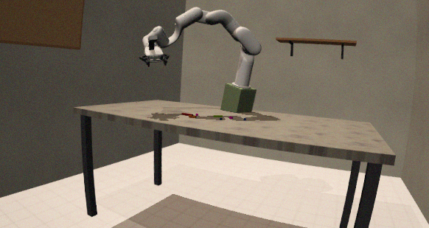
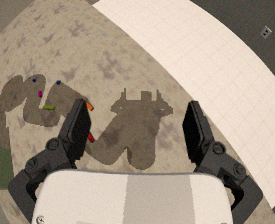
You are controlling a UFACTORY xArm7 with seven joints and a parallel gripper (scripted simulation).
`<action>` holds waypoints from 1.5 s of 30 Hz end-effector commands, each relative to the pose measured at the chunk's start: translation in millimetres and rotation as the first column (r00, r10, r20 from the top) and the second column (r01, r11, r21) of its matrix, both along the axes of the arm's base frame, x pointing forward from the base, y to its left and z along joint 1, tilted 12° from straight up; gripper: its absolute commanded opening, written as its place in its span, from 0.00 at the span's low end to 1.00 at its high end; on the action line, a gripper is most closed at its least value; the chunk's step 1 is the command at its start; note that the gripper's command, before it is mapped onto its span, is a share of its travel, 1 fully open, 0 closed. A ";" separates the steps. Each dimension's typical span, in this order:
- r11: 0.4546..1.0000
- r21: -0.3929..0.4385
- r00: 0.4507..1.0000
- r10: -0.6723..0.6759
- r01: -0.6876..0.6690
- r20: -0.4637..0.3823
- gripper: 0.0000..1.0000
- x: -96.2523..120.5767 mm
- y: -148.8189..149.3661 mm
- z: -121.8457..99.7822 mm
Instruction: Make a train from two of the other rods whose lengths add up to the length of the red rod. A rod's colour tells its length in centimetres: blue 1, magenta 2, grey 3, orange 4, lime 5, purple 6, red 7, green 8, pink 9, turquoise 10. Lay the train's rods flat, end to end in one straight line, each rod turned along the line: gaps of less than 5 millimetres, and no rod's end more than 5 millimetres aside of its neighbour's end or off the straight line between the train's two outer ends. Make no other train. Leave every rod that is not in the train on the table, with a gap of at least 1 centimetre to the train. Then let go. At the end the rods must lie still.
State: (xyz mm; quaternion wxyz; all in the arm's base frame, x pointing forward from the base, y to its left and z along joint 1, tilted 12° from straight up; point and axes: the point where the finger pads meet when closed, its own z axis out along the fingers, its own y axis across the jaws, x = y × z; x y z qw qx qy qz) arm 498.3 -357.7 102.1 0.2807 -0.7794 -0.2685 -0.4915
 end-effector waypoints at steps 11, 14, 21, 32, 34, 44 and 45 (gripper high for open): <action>1.000 -0.004 1.000 -0.001 0.001 0.003 1.00 0.4 -1.4 2.2; 1.000 -0.004 1.000 -0.001 0.001 0.003 1.00 0.4 -1.4 2.2; 1.000 -0.024 1.000 0.011 -0.011 0.006 1.00 3.8 5.7 -1.8; 0.953 -0.249 0.982 0.186 -0.173 0.026 1.00 28.5 91.0 -45.5; 0.953 -0.249 0.982 0.186 -0.173 0.026 1.00 28.5 91.0 -45.5; 0.809 -0.467 0.912 0.409 -0.357 0.012 1.00 27.3 176.2 -82.8; 0.792 -0.484 0.903 0.429 -0.371 0.009 1.00 26.2 183.0 -85.5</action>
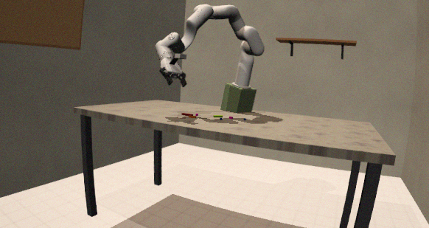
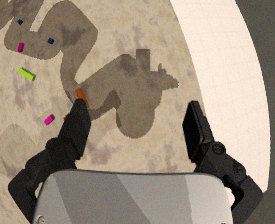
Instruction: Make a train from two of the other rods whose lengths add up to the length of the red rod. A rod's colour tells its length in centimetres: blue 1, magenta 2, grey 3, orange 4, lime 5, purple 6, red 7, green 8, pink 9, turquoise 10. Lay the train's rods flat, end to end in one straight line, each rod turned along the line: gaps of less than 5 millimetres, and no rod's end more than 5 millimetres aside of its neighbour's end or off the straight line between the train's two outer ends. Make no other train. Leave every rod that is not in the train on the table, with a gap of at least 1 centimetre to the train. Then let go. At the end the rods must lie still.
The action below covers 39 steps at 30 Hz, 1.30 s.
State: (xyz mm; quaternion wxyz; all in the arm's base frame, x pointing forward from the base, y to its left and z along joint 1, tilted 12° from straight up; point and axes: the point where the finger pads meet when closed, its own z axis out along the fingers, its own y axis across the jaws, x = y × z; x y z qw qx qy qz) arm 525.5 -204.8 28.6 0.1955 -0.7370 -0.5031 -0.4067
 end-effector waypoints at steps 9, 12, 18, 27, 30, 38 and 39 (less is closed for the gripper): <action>0.927 -0.269 0.957 0.285 -0.261 0.056 1.00 -16.4 86.2 -33.7; 0.889 -0.325 0.931 0.360 -0.323 0.058 1.00 -23.8 104.1 -40.1; 0.792 -0.428 0.862 0.503 -0.436 0.052 1.00 -40.3 135.8 -50.9; 0.612 -0.557 0.725 0.688 -0.562 0.024 1.00 -66.5 173.4 -62.3; 0.535 -0.598 0.664 0.748 -0.596 0.007 1.00 -76.7 185.3 -65.4; 0.316 -0.691 0.479 0.876 -0.650 -0.050 1.00 -104.0 211.9 -71.1; 0.316 -0.691 0.479 0.876 -0.650 -0.050 1.00 -104.0 211.9 -71.1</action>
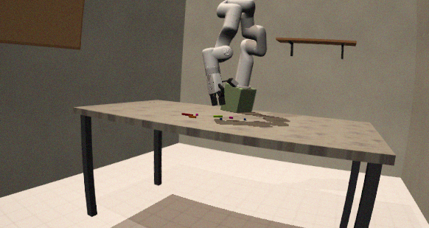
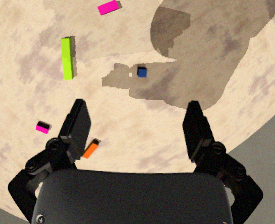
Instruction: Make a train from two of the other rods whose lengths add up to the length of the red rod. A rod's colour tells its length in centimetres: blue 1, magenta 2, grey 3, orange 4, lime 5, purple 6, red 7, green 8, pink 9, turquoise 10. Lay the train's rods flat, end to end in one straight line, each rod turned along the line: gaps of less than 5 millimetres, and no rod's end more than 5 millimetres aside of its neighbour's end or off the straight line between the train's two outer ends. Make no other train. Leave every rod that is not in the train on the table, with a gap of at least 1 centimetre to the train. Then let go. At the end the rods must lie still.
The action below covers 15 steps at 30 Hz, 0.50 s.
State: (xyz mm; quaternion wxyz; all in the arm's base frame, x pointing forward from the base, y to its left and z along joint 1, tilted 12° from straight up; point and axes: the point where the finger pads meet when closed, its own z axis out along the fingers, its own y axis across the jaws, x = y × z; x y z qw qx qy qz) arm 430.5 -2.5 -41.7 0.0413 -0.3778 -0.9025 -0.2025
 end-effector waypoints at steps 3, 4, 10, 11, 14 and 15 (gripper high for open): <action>0.978 -0.105 0.980 0.185 -0.178 0.066 1.00 -21.3 19.5 -2.2; 0.973 -0.117 0.975 0.209 -0.200 0.071 1.00 -24.0 21.6 -2.4; 0.912 -0.206 0.919 0.381 -0.356 0.097 1.00 -43.8 35.4 -3.1; 0.898 -0.221 0.907 0.409 -0.381 0.100 1.00 -47.1 37.4 -3.0; 0.852 -0.265 0.864 0.491 -0.452 0.107 1.00 -56.8 43.1 -2.6; 0.835 -0.279 0.849 0.518 -0.474 0.108 1.00 -59.9 44.9 -2.4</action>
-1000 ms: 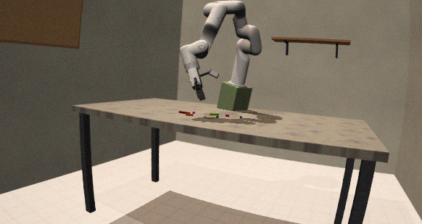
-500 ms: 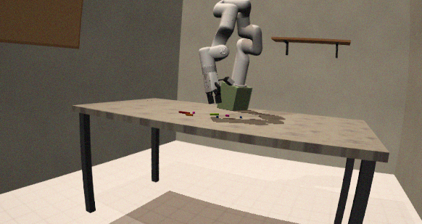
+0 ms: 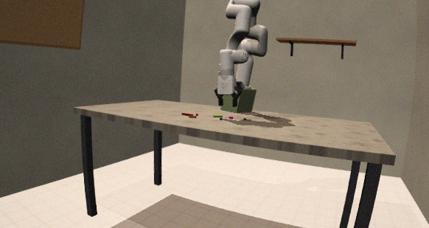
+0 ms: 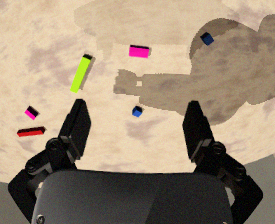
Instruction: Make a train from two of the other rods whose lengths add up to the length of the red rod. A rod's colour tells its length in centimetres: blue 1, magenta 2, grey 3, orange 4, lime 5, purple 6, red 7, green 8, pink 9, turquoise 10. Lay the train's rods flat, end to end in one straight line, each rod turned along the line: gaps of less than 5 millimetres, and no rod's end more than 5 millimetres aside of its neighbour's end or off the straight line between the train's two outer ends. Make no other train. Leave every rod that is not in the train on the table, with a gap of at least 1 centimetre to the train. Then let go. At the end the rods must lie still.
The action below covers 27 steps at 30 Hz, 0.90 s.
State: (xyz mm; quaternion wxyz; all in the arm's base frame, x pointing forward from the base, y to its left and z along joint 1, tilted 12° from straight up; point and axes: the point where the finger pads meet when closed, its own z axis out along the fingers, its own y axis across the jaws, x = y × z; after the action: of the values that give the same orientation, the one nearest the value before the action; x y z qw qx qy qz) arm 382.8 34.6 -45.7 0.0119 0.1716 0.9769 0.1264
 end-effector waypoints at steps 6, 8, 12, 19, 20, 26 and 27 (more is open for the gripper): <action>0.977 -0.092 0.978 0.199 -0.192 0.070 1.00 -21.1 12.5 2.5; 0.976 -0.093 0.977 0.202 -0.195 0.070 1.00 -21.4 12.7 2.5; 0.976 -0.093 0.977 0.202 -0.195 0.070 1.00 -21.4 12.7 2.5; 0.976 -0.093 0.977 0.202 -0.195 0.070 1.00 -21.4 12.7 2.5; 0.976 -0.093 0.977 0.202 -0.195 0.070 1.00 -21.4 12.7 2.5; 0.976 -0.093 0.977 0.202 -0.195 0.070 1.00 -21.4 12.7 2.5; 0.976 -0.093 0.977 0.202 -0.195 0.070 1.00 -21.4 12.7 2.5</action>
State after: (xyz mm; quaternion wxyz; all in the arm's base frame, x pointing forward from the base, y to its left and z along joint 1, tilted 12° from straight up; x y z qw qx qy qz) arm 360.3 47.6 -43.9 0.0440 0.0673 0.9925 0.0917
